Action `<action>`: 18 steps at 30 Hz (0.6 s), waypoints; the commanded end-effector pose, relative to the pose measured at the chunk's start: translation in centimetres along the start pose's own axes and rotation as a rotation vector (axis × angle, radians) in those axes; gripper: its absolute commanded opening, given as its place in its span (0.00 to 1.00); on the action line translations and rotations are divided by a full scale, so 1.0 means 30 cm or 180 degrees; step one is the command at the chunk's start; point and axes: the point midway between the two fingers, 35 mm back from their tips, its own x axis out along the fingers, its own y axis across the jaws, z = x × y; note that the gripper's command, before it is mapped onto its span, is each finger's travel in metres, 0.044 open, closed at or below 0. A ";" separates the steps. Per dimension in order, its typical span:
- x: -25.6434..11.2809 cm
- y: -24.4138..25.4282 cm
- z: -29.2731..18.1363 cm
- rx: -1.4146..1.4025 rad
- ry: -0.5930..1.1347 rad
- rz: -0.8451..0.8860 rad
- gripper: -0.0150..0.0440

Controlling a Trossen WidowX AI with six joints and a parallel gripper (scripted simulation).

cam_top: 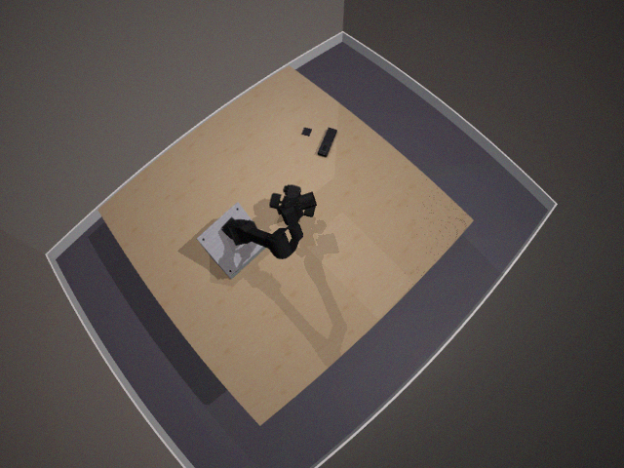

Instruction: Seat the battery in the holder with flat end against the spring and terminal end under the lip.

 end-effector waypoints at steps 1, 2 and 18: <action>0.011 0.010 -0.010 0.0036 0.0141 0.0056 0.35; 0.013 0.011 -0.010 0.0042 0.0163 0.0064 0.35; 0.032 0.020 -0.003 0.0126 0.0486 0.0175 0.35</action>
